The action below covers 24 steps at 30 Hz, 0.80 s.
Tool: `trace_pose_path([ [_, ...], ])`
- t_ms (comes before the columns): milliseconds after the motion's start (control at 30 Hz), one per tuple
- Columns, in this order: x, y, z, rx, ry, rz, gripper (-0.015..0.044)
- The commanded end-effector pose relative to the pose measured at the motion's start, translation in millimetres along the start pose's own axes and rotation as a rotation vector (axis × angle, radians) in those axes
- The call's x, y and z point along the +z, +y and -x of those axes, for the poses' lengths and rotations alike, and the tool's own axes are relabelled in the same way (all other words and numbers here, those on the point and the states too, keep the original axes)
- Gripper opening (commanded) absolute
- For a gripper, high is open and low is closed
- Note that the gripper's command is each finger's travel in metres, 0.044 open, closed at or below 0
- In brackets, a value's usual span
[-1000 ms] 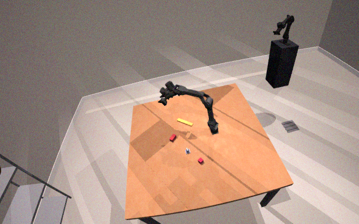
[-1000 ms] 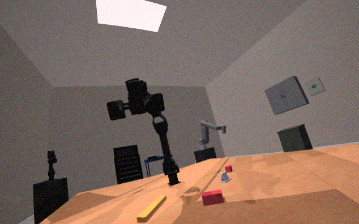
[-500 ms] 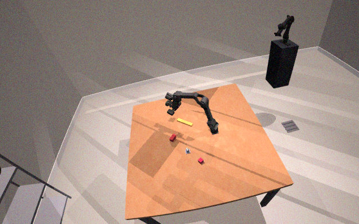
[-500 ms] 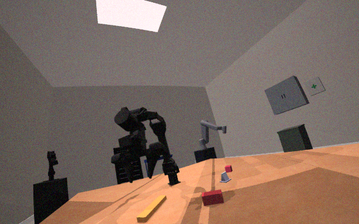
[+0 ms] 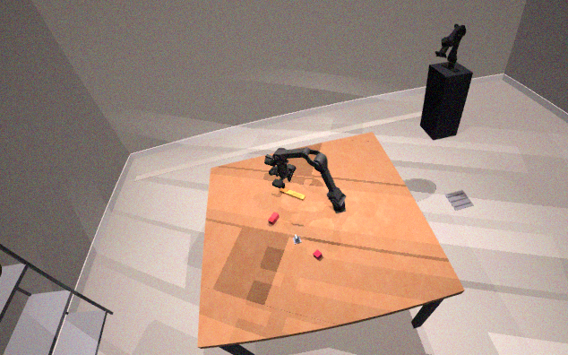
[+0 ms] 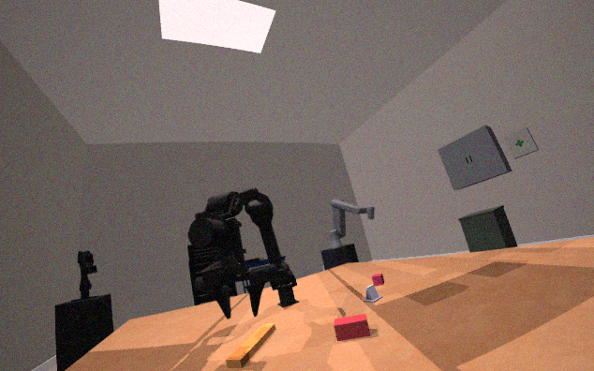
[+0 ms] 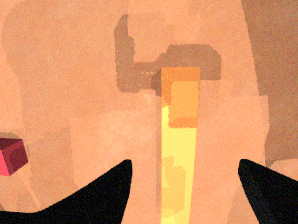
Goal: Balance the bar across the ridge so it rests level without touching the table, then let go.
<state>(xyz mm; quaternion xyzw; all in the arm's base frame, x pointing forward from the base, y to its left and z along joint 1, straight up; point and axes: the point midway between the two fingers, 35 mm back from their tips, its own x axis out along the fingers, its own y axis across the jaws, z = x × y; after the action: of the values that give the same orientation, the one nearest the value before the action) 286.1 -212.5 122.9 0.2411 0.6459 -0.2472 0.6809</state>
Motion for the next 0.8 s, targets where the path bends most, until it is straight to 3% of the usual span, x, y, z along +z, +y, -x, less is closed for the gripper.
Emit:
trace_pose_path([
  [0, -1.9, -1.3, -12.3, -0.007, 0.014, -0.007, 0.0315],
  [200, -3.1, -1.6, -44.5, -0.007, 0.014, -0.007, 0.0315],
  [767, -3.2, -1.7, -62.3, -0.007, 0.014, -0.007, 0.0315],
])
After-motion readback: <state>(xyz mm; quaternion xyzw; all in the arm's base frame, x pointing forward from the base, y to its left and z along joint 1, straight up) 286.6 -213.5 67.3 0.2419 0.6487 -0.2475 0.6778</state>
